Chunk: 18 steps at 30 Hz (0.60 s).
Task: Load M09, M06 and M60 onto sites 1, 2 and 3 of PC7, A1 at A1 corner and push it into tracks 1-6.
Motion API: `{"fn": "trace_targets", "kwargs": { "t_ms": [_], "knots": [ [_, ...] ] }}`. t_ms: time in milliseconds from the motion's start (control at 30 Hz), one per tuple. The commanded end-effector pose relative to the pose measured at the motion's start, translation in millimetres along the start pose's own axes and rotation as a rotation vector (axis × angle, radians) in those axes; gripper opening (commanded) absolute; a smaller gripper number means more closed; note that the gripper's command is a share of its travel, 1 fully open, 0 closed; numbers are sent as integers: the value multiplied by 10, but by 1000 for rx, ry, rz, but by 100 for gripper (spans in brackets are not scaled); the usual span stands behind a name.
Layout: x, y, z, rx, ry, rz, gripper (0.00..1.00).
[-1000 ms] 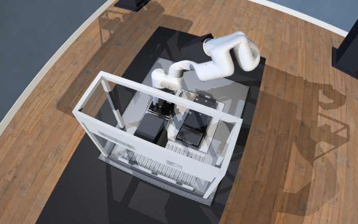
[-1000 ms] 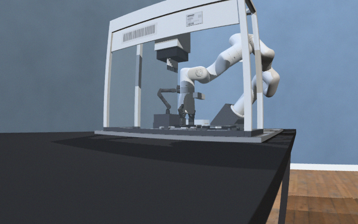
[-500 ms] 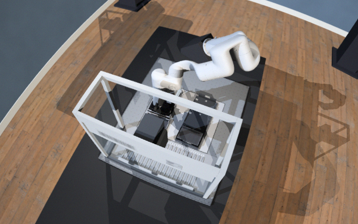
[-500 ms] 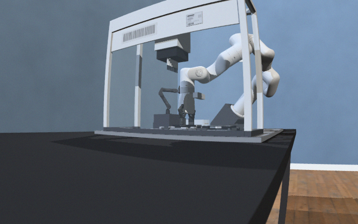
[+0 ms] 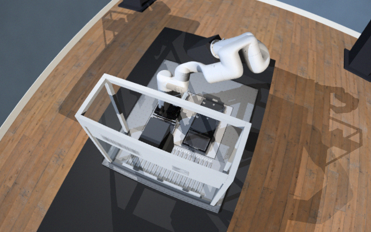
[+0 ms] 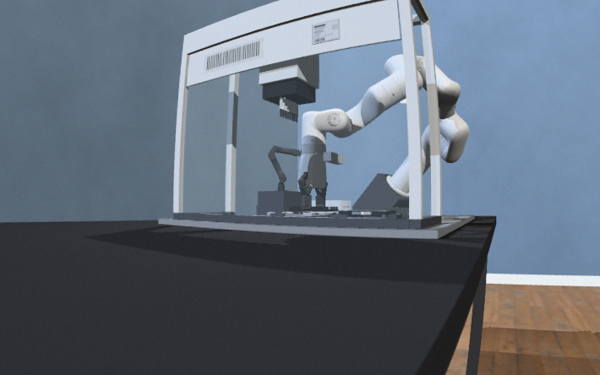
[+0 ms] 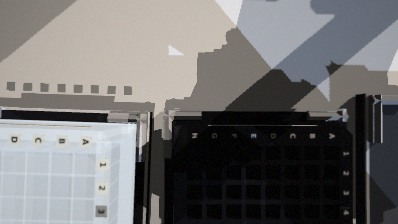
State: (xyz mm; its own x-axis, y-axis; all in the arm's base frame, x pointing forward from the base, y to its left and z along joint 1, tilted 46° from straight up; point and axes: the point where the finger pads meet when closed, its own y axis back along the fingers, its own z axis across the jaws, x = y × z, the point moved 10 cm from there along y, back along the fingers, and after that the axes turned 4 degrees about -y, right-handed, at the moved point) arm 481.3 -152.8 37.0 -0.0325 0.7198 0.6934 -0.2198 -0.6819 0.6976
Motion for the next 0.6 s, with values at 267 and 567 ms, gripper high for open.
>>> {"fn": "trace_targets", "kwargs": {
  "t_ms": [267, 567],
  "knots": [
    [-10, 87, 7, -4, 0, -4, 0],
    [-10, 147, 7, -4, 0, -4, 0]
  ]
}}
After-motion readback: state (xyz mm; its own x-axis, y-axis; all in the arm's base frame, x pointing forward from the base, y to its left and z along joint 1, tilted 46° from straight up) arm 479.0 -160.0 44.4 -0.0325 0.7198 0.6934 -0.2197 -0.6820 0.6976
